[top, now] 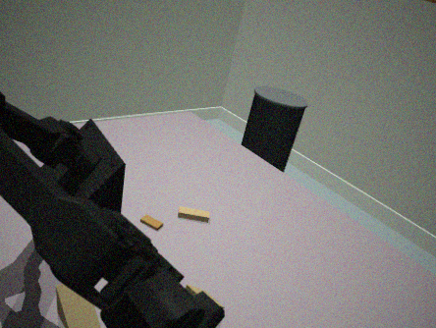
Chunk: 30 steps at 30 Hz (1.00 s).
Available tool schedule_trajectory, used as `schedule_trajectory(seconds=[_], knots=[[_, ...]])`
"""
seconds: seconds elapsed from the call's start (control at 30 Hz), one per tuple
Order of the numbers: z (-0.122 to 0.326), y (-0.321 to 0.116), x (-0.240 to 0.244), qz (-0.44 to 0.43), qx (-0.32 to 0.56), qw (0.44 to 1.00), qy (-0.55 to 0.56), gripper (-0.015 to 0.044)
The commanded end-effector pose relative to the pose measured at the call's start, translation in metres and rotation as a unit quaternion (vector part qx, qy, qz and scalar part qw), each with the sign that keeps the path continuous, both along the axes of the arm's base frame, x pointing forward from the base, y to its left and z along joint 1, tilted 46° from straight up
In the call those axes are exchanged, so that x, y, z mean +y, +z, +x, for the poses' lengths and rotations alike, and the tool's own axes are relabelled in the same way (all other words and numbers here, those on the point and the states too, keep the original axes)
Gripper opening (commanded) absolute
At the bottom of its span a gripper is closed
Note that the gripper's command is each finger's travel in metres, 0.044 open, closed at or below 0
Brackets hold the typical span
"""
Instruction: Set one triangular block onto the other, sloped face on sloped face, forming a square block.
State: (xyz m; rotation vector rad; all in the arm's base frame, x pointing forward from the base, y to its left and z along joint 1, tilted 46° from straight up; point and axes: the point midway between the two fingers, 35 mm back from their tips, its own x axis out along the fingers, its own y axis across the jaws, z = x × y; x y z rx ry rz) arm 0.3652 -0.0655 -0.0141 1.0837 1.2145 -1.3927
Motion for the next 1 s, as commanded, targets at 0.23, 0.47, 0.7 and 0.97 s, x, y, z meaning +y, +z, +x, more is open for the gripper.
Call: schedule_trajectory(seconds=[0.23,0.47,0.7,0.97], knots=[[0.000,-0.008,0.001,0.012,-0.003,1.000,0.005,0.0440],[0.000,-0.020,0.000,0.011,-0.003,1.000,0.005,0.0440],[-0.001,-0.031,-0.001,0.011,-0.003,1.000,0.005,0.0440],[-0.003,-0.044,-0.002,0.011,-0.003,1.000,0.005,0.0440]])
